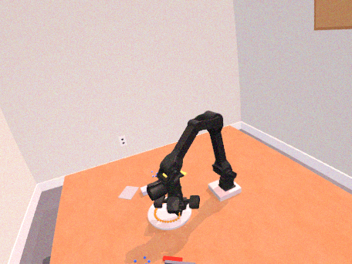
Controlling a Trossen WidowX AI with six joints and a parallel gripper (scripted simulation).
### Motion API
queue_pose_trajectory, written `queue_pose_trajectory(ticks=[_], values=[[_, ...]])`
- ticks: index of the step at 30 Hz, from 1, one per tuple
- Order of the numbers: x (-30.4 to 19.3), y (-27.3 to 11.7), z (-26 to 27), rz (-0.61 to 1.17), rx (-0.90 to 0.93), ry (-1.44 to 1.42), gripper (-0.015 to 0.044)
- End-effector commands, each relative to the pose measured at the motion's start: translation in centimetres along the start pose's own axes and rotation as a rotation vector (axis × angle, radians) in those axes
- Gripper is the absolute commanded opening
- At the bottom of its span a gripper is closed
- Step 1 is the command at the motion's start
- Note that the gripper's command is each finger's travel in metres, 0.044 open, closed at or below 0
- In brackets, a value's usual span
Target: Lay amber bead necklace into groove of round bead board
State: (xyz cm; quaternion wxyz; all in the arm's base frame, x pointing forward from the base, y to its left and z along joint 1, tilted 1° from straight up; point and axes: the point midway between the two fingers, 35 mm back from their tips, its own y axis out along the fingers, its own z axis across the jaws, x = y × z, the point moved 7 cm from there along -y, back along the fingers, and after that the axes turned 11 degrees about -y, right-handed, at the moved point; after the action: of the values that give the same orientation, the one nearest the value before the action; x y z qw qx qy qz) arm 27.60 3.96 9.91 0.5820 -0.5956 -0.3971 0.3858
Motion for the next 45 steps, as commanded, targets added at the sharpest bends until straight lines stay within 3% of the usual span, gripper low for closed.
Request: queue_pose_trajectory(ticks=[1,19,36,45], values=[[0.0,-0.57,-0.01,-0.001,-0.002,-0.006,0.0],[0.22,0.31,0.32,-0.002,-0.002,-0.006,0.0],[0.18,-0.14,0.33,0.0,0.0,-0.011,0.044],[0.17,-0.61,0.35,-0.002,-0.002,-0.006,0.044]])
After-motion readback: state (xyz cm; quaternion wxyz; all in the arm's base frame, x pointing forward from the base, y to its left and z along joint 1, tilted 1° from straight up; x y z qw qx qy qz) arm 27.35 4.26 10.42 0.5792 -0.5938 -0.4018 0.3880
